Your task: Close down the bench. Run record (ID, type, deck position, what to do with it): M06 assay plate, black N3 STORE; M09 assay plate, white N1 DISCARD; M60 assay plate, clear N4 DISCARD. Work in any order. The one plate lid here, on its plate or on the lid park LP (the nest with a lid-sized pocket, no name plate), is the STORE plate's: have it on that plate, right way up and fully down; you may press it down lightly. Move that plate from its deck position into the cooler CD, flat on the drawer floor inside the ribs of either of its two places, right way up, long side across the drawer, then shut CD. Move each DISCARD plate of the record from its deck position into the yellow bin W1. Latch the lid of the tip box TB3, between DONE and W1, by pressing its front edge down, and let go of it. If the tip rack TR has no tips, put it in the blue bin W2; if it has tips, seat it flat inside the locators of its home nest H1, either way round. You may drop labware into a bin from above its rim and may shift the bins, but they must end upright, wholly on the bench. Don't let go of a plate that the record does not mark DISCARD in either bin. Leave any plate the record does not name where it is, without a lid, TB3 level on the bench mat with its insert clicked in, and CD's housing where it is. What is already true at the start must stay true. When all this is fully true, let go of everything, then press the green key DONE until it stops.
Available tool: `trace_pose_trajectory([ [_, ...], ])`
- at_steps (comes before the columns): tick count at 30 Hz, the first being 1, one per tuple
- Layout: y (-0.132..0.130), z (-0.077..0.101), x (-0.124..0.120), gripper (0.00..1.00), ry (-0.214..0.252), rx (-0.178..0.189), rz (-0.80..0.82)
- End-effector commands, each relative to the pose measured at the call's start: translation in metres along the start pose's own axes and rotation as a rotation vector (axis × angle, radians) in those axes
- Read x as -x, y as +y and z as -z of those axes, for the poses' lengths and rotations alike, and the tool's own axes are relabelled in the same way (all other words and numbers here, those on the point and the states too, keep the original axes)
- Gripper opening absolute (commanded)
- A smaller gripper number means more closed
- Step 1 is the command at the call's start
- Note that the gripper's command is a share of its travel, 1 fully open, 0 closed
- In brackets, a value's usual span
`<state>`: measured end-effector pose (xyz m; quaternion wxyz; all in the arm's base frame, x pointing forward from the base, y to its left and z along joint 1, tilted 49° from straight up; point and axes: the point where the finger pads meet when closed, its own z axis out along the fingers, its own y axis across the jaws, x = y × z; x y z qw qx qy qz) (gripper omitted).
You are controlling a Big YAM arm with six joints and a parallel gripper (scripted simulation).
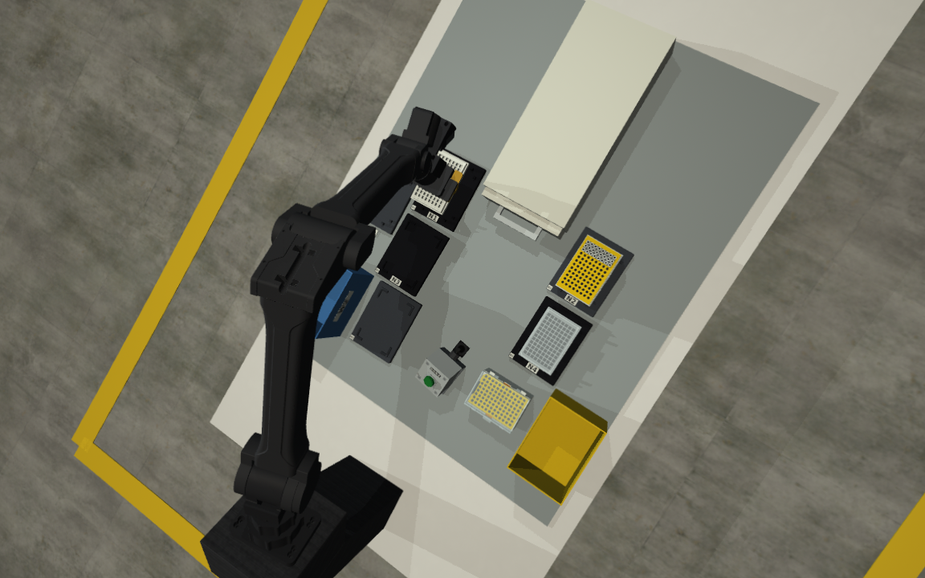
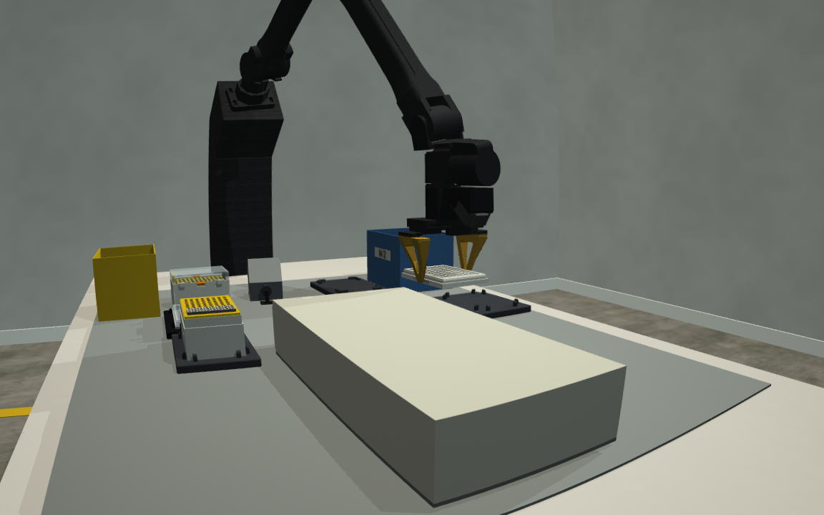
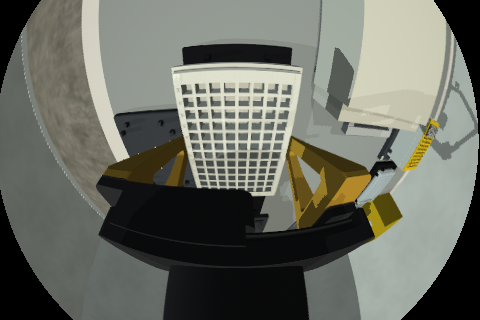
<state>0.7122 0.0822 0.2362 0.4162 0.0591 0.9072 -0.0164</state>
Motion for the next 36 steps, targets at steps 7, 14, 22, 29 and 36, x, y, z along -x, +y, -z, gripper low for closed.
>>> trace_pose_trajectory([
  [7,0.01,0.029,0.01,0.0,-0.019,0.013,-0.007],
  [14,0.01,0.04,0.014,0.0,-0.027,0.014,-0.01],
  [22,0.007,0.048,0.01,0.0,-0.019,0.01,-0.01],
  [29,0.01,0.056,0.011,0.0,-0.021,0.013,-0.008],
  [36,0.01,0.051,-0.002,0.0,0.006,0.008,-0.002],
])
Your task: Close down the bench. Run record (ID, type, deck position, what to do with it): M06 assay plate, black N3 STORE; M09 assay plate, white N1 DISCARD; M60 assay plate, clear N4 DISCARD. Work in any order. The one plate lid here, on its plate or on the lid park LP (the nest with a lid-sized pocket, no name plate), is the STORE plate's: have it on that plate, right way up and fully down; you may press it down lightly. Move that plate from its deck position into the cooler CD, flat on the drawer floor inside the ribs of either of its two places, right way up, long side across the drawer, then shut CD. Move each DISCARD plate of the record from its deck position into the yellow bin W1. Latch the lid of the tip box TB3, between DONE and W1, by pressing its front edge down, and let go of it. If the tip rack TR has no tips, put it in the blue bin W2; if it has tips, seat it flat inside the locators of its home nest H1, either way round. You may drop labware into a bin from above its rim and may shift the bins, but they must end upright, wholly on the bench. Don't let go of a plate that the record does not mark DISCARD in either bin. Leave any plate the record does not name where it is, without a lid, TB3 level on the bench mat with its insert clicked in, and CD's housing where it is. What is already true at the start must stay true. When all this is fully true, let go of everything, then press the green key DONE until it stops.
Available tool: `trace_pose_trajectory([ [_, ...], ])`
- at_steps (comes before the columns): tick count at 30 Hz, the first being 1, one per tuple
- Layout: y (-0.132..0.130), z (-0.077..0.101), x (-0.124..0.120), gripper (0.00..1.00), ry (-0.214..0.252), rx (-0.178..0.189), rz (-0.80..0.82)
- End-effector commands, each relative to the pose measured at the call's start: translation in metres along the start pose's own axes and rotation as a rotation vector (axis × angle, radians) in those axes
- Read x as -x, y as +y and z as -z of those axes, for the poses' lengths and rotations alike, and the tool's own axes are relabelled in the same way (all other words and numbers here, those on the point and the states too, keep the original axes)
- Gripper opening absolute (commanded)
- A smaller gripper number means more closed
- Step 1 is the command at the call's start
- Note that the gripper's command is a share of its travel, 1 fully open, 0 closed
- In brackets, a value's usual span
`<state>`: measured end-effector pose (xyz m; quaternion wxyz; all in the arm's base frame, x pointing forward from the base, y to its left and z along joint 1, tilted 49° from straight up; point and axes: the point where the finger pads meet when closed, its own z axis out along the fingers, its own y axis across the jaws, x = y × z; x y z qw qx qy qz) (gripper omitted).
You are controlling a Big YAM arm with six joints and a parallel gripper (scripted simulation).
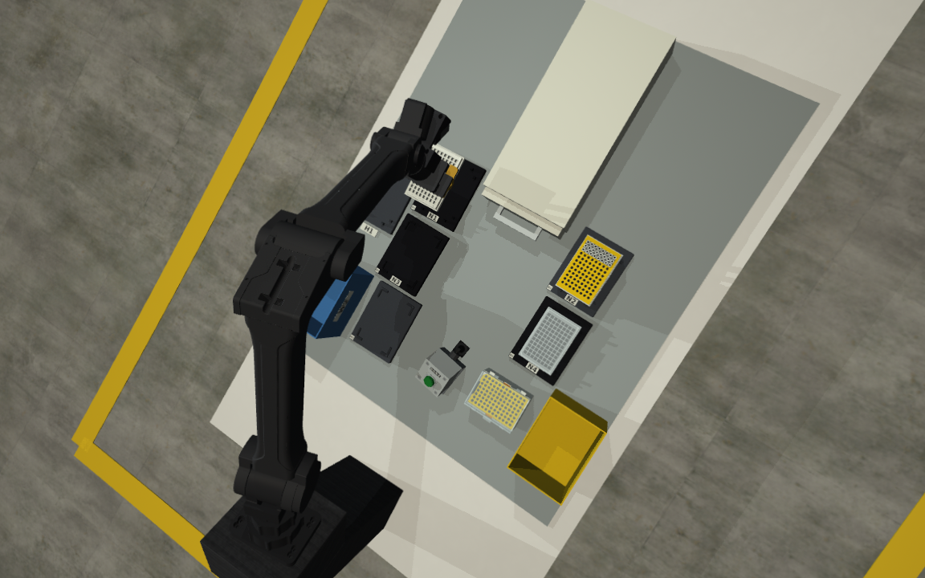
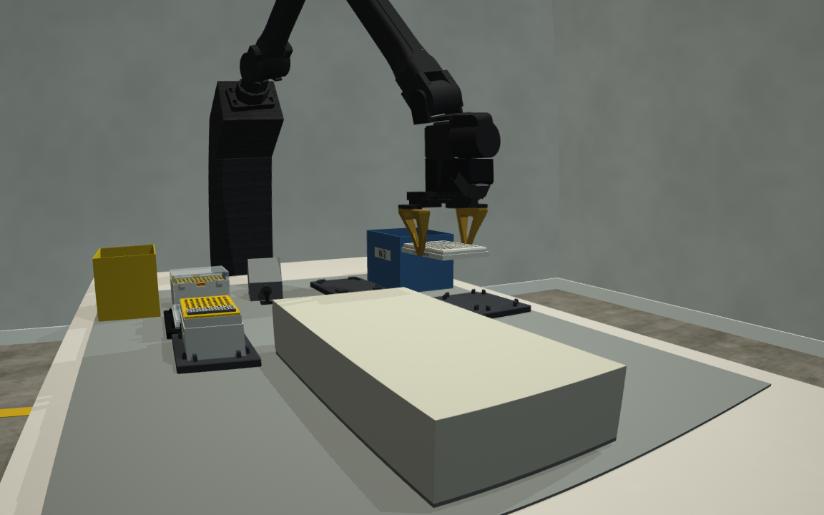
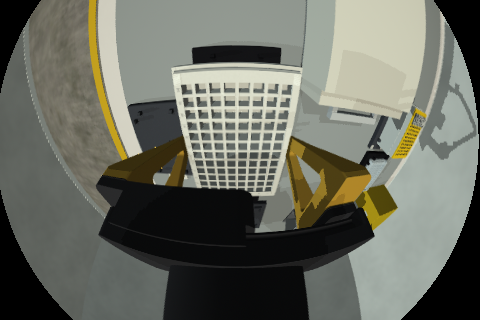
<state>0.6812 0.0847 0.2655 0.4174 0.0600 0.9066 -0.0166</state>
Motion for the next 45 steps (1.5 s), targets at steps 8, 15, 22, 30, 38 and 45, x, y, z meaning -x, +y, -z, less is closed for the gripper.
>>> trace_pose_trajectory([
  [8,0.005,0.032,0.015,0.0,-0.029,0.01,-0.015],
  [15,0.01,0.032,0.001,0.0,-0.003,0.011,-0.003],
  [22,0.004,0.021,-0.006,0.0,0.018,-0.001,-0.005],
  [30,-0.01,0.038,0.012,0.0,-0.039,0.005,-0.061],
  [38,-0.024,0.027,-0.007,0.0,-0.019,-0.001,-0.039],
  [45,-0.038,0.037,-0.009,0.0,-0.038,0.002,-0.037],
])
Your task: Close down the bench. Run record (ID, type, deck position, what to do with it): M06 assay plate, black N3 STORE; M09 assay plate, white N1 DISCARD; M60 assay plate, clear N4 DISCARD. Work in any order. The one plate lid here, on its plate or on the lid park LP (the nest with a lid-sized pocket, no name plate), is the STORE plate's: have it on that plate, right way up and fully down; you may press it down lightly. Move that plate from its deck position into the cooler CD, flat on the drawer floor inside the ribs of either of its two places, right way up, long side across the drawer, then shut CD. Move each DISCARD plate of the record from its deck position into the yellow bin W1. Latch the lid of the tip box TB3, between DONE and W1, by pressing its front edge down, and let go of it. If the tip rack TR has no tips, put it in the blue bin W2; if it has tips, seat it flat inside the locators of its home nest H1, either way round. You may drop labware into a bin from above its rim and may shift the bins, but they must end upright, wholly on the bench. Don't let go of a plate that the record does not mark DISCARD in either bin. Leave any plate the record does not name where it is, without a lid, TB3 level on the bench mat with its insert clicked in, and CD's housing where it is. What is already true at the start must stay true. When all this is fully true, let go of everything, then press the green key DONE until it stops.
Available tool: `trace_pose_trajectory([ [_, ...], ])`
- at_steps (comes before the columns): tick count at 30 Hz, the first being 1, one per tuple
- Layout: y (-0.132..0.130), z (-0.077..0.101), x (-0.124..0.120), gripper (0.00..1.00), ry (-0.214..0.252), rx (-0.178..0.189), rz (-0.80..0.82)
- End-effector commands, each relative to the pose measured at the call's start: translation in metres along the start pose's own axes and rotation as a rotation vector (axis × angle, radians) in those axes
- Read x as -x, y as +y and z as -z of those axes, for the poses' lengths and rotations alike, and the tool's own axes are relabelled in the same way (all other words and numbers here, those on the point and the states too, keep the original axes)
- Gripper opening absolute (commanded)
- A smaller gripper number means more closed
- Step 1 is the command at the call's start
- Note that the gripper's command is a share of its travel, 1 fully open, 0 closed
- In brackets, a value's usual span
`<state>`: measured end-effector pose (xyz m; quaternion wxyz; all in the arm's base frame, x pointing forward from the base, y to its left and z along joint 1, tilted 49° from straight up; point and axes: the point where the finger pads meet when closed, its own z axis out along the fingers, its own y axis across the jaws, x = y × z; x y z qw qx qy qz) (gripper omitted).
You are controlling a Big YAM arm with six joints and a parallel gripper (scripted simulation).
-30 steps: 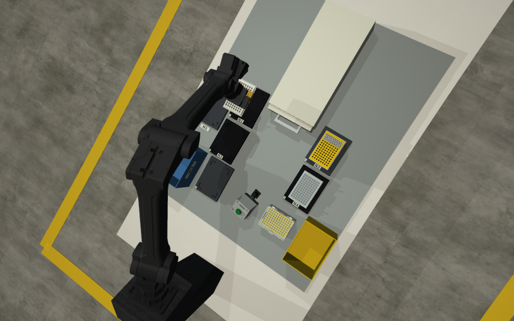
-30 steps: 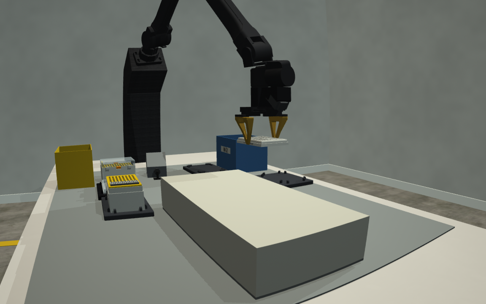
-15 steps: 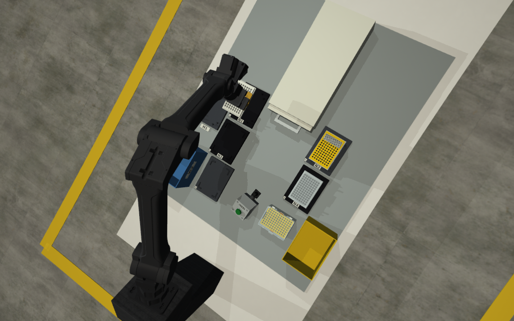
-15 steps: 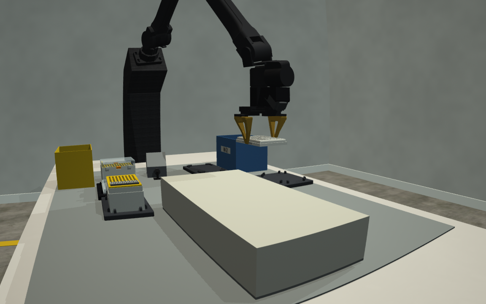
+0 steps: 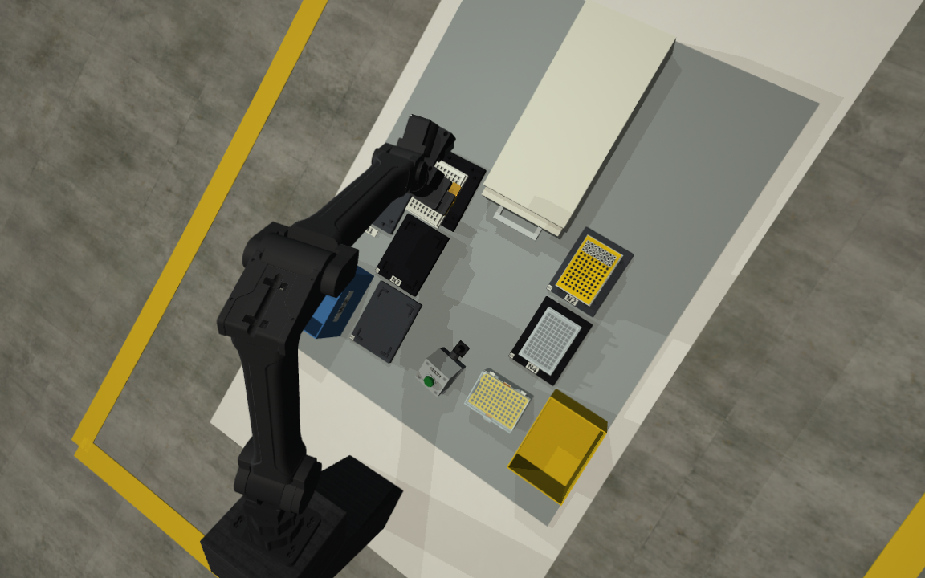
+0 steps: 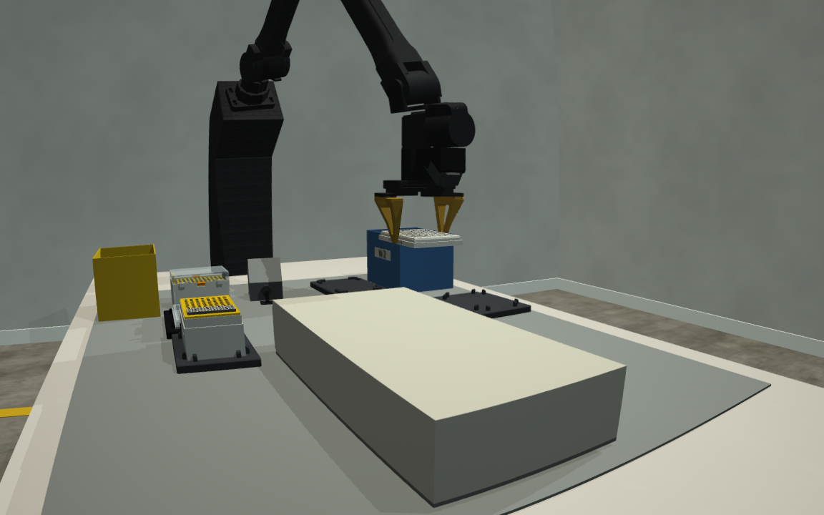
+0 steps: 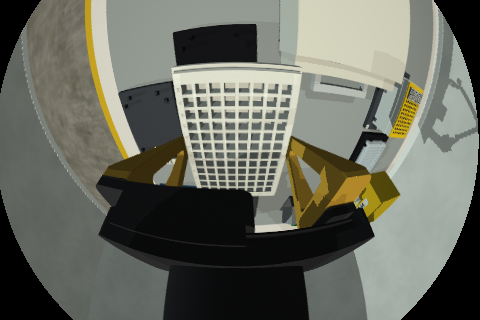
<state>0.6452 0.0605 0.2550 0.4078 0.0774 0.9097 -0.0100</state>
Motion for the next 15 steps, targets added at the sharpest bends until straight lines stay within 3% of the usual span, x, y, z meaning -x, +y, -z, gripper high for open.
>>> trace_pose_trajectory([
  [1,-0.011,0.019,0.018,0.0,-0.059,0.007,-0.001],
  [5,-0.019,0.008,0.005,0.0,-0.04,0.003,0.003],
  [7,-0.024,0.017,0.009,0.0,-0.058,0.006,0.001],
  [11,-0.028,0.018,0.006,0.0,-0.059,0.006,0.001],
  [12,-0.03,-0.003,-0.012,0.0,-0.018,-0.001,0.008],
  [15,-0.037,0.017,0.0,0.0,-0.059,0.005,0.001],
])
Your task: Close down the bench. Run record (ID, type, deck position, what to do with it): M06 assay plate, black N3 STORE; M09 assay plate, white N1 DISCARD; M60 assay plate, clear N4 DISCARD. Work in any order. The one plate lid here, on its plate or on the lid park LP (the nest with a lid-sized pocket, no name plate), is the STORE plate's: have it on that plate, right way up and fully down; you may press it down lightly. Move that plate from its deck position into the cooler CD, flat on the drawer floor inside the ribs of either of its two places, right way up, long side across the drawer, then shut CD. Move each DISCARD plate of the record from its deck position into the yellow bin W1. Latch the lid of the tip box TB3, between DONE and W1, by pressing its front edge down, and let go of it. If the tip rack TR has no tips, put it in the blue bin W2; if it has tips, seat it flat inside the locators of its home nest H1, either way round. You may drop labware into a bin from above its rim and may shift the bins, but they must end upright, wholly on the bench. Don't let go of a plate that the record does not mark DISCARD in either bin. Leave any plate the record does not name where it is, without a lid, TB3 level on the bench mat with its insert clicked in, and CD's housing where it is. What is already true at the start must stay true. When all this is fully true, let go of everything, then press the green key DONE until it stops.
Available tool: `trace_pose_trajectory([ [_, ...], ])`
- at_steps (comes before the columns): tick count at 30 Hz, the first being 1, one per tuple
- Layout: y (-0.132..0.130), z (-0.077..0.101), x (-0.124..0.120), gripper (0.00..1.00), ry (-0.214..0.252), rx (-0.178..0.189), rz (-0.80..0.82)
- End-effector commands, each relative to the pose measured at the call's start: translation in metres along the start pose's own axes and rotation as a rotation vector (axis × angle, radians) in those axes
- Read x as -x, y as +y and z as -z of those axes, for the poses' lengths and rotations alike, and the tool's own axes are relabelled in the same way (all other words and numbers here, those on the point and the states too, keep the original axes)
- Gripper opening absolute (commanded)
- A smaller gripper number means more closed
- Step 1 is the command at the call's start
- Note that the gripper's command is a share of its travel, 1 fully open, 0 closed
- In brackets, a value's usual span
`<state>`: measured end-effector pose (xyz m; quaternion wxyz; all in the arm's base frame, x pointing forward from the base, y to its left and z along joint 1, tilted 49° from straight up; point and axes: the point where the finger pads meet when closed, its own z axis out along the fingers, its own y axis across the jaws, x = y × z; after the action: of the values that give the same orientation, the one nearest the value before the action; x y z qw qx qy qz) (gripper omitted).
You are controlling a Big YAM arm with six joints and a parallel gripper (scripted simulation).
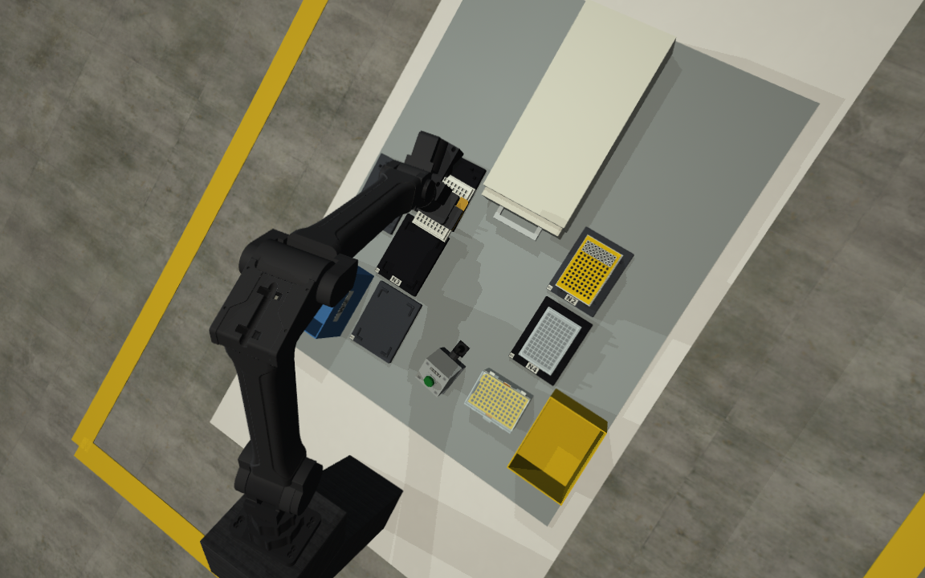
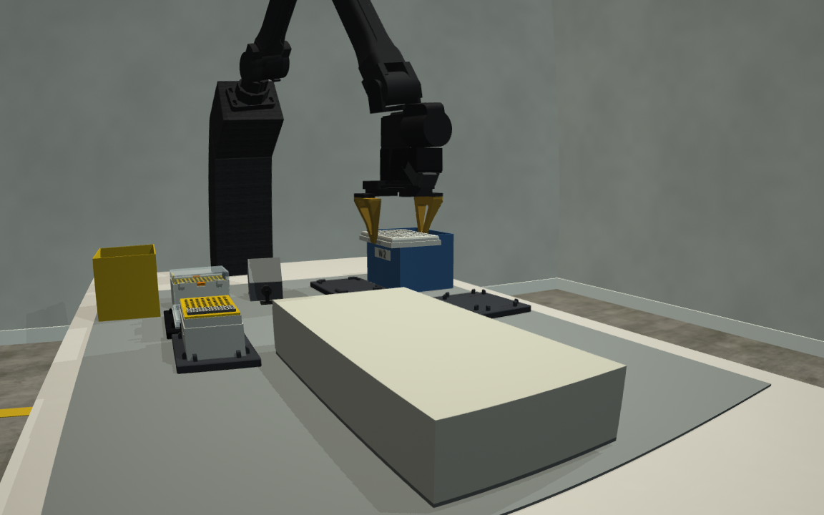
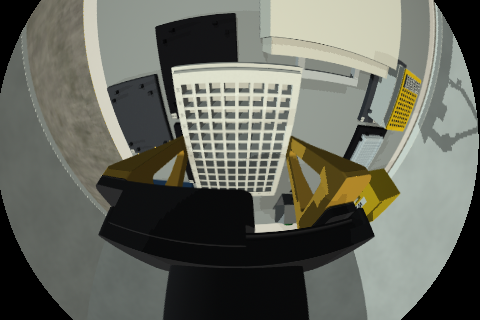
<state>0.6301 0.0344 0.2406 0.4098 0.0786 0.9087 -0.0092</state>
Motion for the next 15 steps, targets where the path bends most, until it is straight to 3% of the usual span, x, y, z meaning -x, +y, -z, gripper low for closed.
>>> trace_pose_trajectory([
  [1,-0.01,0.018,0.015,0.0,-0.054,0.004,0.005],
  [6,-0.022,0.008,0.0,0.0,-0.034,0.0,0.008],
  [9,-0.028,0.017,0.003,0.0,-0.054,0.003,0.006],
  [13,-0.033,0.017,0.0,0.0,-0.053,0.003,0.006],
  [14,-0.034,-0.004,-0.019,0.0,-0.01,-0.002,0.013],
  [15,-0.037,0.002,-0.015,0.0,-0.023,-0.002,0.01],
])
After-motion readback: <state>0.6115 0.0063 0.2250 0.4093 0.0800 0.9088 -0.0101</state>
